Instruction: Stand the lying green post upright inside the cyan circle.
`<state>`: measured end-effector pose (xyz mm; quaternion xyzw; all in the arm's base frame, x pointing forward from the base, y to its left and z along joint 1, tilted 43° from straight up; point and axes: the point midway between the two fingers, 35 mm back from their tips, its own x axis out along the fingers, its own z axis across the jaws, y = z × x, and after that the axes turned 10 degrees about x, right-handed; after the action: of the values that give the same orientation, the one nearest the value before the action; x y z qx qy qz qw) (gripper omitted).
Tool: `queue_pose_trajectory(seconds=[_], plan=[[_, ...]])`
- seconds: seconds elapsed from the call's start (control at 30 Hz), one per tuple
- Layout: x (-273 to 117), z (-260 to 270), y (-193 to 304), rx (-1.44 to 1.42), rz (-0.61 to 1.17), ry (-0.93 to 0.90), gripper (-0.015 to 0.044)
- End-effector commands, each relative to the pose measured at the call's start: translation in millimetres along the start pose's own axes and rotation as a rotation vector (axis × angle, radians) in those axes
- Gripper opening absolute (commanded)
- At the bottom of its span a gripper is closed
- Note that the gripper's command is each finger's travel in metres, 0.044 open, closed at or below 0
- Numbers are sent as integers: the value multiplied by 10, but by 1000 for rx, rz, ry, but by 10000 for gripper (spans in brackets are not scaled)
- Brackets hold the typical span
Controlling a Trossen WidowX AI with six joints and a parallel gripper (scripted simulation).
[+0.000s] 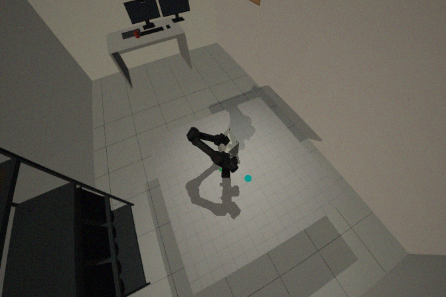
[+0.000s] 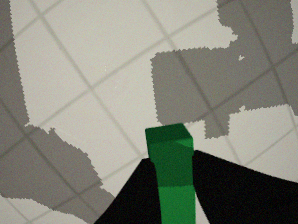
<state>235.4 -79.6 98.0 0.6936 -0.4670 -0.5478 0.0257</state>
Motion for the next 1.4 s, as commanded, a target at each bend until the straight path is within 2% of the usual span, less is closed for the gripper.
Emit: queue_pose_trajectory(seconds=[0.0, 1.37], plan=[[-14, -27, -129, -6, -1, -9, 23], [-136, -52, -1380, -45, -7, -10, 23]])
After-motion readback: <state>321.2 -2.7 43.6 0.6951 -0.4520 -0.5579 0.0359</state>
